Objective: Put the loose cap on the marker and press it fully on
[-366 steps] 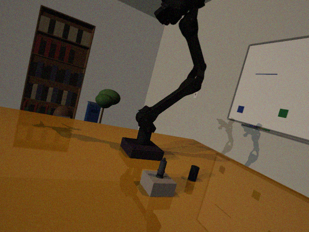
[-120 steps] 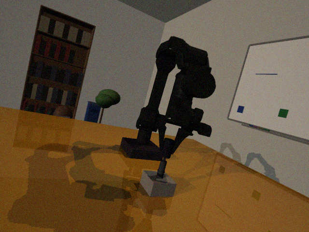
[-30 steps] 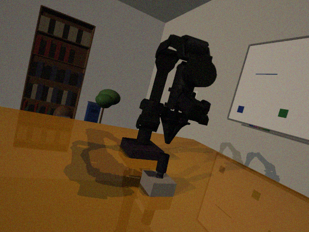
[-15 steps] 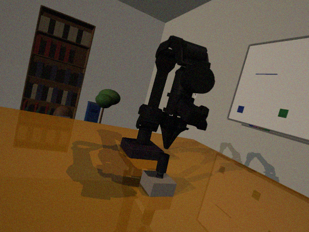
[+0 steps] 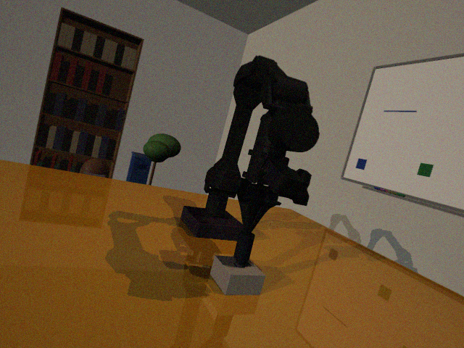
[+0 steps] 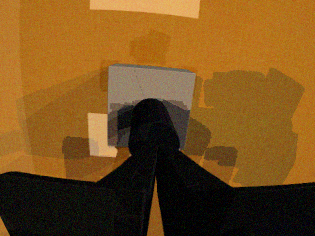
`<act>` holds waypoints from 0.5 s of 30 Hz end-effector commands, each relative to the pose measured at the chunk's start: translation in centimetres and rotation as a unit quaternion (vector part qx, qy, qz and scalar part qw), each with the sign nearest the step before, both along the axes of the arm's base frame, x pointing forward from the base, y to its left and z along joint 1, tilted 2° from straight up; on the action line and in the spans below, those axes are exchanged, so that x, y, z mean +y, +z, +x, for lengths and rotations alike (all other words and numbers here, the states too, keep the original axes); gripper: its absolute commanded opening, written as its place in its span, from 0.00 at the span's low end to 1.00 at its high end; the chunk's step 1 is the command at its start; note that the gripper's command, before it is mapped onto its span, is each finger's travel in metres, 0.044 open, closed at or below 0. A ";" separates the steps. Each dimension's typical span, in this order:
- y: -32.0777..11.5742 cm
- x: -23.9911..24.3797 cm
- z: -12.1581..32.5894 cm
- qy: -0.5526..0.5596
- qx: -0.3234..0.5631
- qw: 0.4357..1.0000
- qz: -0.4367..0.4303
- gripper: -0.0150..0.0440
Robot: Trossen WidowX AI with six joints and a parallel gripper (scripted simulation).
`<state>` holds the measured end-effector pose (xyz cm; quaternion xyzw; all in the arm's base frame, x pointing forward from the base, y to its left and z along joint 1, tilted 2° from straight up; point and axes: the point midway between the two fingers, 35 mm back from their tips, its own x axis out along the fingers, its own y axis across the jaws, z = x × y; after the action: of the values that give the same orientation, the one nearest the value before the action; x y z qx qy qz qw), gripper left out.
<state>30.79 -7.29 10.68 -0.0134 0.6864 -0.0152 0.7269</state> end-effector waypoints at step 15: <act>7.1 0.2 -0.1 0.004 0.001 1.000 -0.002 0.25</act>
<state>30.77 -7.13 13.98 -0.0205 0.6930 -0.0084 0.7206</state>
